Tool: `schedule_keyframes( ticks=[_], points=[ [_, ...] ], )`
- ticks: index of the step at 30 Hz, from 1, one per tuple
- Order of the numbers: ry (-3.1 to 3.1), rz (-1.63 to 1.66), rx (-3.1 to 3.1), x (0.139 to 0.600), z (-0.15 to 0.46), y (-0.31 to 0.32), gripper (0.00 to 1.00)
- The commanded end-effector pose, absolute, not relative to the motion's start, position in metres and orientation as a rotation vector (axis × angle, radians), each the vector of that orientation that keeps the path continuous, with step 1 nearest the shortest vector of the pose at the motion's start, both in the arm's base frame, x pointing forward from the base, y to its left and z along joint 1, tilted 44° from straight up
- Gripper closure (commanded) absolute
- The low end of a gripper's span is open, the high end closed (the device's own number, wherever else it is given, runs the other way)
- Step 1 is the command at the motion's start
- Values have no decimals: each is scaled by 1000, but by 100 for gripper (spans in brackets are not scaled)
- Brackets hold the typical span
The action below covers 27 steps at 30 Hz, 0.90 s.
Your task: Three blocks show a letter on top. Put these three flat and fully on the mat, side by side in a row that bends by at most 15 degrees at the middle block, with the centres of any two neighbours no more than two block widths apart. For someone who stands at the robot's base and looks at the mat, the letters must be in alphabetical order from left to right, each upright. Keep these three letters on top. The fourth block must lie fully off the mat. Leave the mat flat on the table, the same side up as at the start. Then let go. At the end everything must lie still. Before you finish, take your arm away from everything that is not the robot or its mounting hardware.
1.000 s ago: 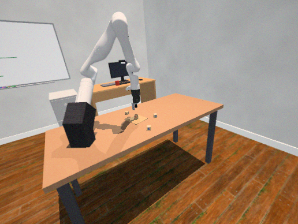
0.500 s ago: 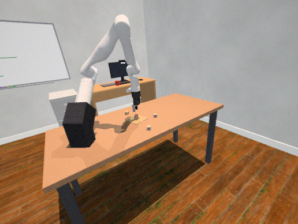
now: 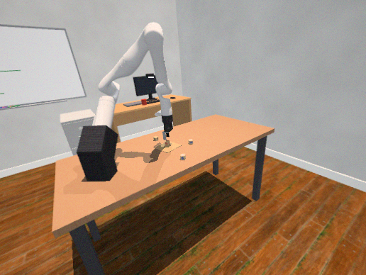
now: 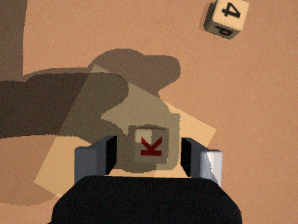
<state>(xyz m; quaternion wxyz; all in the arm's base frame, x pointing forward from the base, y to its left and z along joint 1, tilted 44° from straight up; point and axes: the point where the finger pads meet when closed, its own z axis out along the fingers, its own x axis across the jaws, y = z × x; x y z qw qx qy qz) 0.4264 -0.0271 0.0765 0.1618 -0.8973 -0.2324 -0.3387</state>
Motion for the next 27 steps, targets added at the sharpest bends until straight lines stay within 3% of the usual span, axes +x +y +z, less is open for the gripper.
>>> schedule_keyframes(
  ticks=[1, 27],
  points=[
    [-649, -972, -2557, 432, 75, -25, 0],
    [-633, -967, -2557, 435, 70, -21, 0]
  ],
)
